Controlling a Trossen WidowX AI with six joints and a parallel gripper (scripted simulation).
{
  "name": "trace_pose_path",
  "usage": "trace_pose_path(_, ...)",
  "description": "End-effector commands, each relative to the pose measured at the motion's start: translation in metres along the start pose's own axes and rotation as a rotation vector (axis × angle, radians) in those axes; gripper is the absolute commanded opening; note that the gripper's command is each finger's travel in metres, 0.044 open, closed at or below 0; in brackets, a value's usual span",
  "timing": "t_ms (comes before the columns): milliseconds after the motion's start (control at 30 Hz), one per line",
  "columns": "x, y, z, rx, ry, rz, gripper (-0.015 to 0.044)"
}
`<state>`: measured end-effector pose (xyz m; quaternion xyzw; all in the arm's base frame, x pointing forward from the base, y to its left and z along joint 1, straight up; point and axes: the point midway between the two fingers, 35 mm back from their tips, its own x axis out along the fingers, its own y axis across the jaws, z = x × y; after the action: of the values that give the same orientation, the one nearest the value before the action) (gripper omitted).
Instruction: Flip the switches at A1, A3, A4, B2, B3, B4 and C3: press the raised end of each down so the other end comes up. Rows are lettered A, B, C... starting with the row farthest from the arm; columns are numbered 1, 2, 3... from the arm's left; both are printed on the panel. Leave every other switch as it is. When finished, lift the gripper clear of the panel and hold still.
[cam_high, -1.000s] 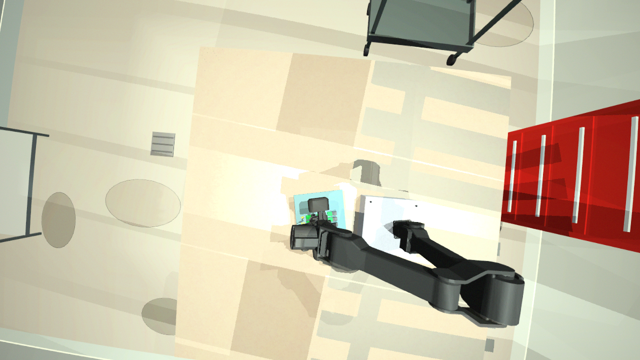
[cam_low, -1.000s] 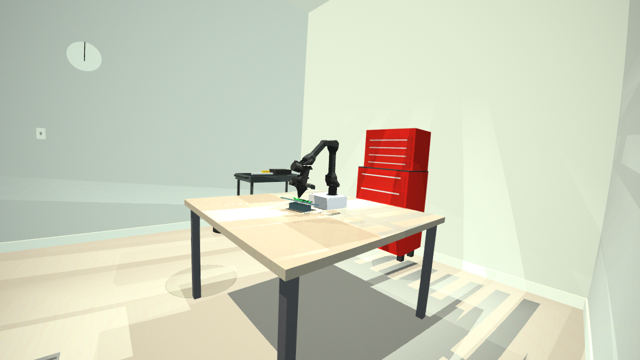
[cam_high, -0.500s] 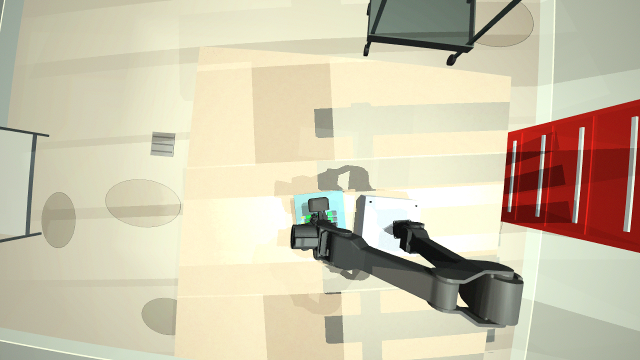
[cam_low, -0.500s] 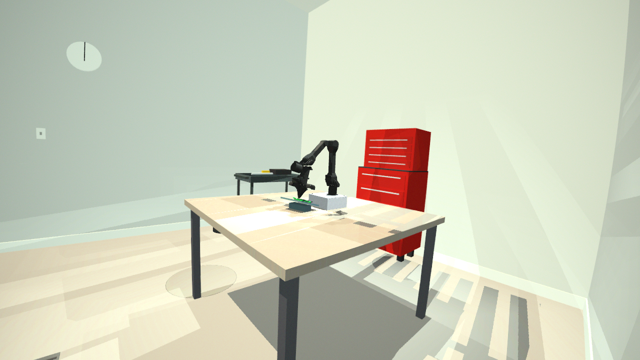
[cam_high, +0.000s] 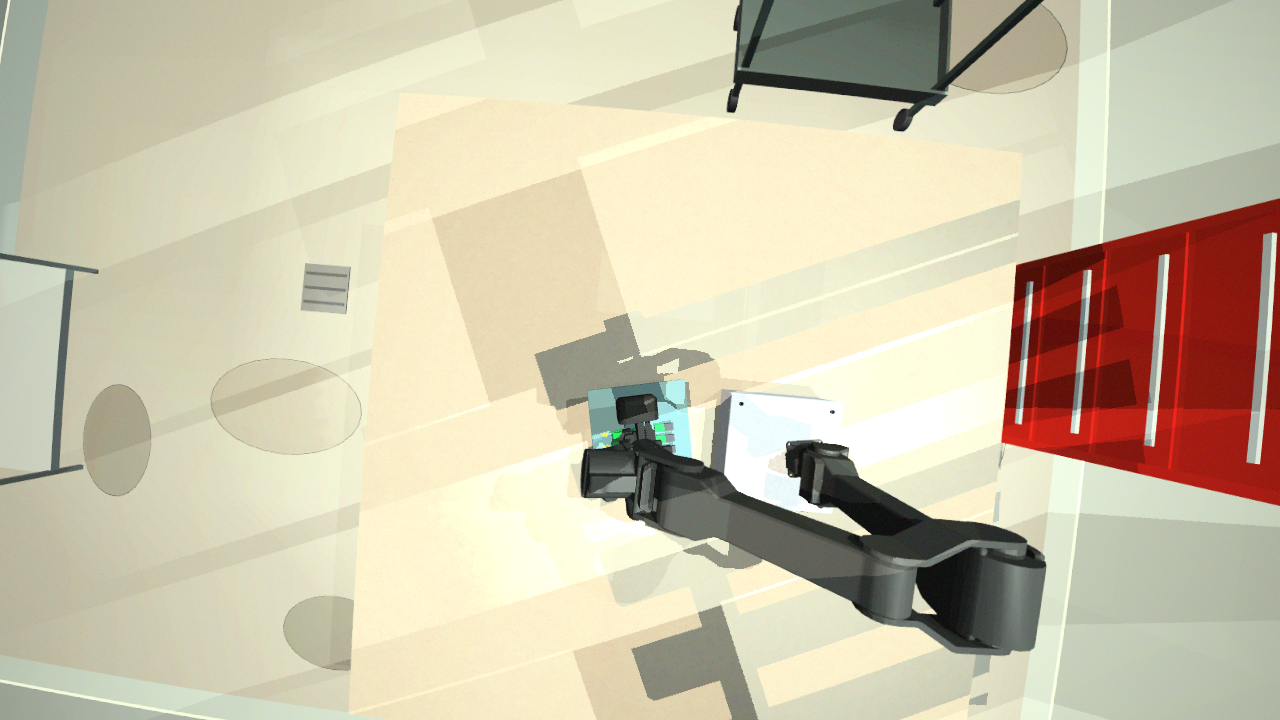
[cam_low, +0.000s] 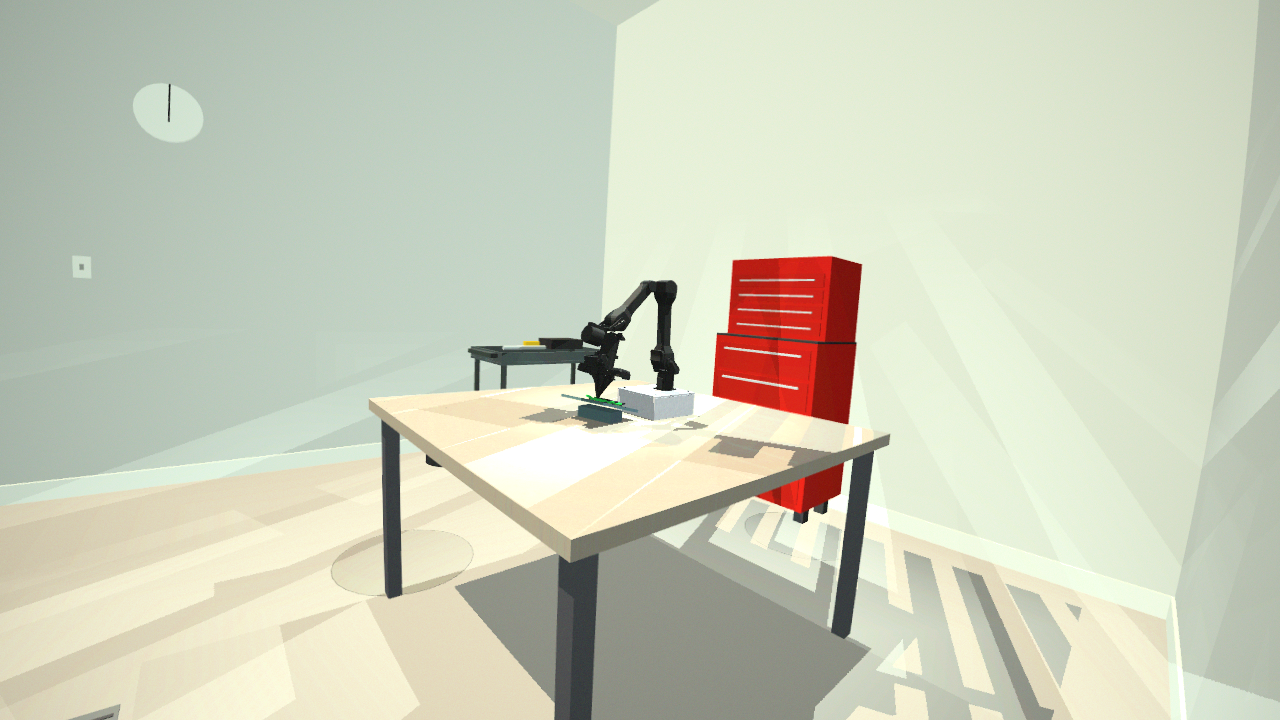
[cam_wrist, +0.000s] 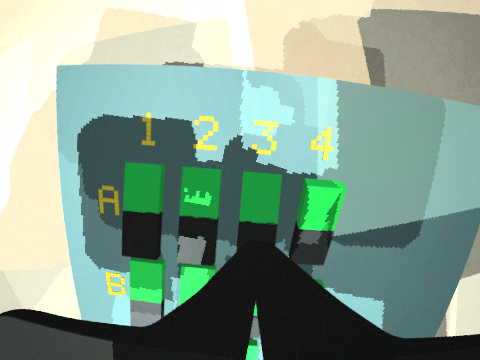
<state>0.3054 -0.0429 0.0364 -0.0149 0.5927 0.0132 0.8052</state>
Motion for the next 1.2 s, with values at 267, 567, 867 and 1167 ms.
trace_pose_path(267,0.002,0.000,0.000,-0.001,-0.001,0.003,0.0000)
trace_pose_path(567,0.003,0.000,0.000,-0.001,-0.001,0.003,0.0000)
trace_pose_path(867,0.004,0.000,0.000,-0.001,-0.001,0.003,0.0000)
trace_pose_path(1167,-0.005,0.000,0.001,-0.001,0.004,0.001,0.0000)
